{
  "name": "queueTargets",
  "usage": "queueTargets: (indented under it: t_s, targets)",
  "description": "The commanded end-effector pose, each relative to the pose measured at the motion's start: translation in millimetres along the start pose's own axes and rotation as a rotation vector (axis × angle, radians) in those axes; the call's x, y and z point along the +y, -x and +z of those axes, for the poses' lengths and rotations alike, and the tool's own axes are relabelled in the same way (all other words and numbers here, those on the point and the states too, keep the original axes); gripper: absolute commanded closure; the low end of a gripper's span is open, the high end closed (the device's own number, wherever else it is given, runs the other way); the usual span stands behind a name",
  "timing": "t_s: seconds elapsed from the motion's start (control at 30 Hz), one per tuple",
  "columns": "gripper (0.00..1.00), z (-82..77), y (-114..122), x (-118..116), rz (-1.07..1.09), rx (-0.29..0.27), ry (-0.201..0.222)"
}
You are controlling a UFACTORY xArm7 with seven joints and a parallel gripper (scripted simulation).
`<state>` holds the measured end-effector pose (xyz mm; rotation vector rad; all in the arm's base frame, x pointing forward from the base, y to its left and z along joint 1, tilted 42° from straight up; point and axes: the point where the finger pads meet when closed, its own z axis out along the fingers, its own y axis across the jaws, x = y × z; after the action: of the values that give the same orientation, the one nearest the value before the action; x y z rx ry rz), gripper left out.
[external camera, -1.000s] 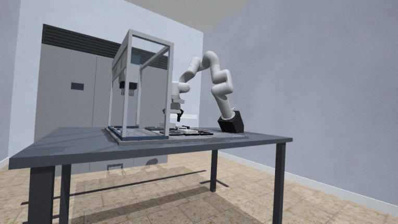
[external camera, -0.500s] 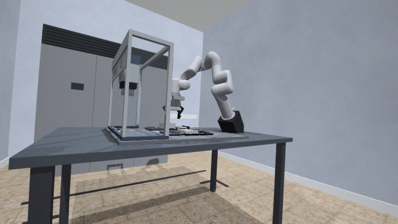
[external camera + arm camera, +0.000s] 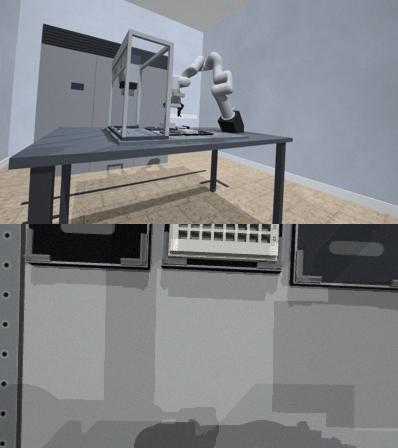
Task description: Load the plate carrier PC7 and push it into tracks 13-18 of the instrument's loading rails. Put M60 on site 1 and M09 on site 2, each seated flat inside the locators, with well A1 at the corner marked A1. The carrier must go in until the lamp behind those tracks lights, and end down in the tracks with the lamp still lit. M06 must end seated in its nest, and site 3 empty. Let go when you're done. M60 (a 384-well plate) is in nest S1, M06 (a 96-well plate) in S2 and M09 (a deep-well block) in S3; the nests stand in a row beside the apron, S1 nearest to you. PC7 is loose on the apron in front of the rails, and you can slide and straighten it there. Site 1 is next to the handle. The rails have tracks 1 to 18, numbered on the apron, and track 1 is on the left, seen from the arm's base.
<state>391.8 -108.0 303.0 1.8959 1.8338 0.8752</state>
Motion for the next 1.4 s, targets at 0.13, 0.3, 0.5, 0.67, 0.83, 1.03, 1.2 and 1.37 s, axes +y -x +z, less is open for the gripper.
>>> queueTargets:
  t_s: [0.13,0.3,0.5,0.67,0.83,1.03,1.2,1.37]
  targets:
    - [0.0,-7.7,0.4,1.6,0.0,-0.001,0.005]
    - [0.0,-7.7,0.4,1.6,0.0,-0.001,0.005]
    - [0.0,-7.8,20.5,1.6,0.0,-0.001,0.005]
    - [0.0,-7.8,45.5,1.5,0.0,-0.001,0.005]
    - [0.0,-7.8,70.6,1.5,0.0,-0.002,0.005]
    - [0.0,-7.8,90.7,1.5,0.0,-0.002,0.005]
    - [0.0,-7.8,115.8,1.4,0.0,-0.002,0.005]
    - [0.0,-7.9,140.8,1.4,0.0,-0.002,0.004]
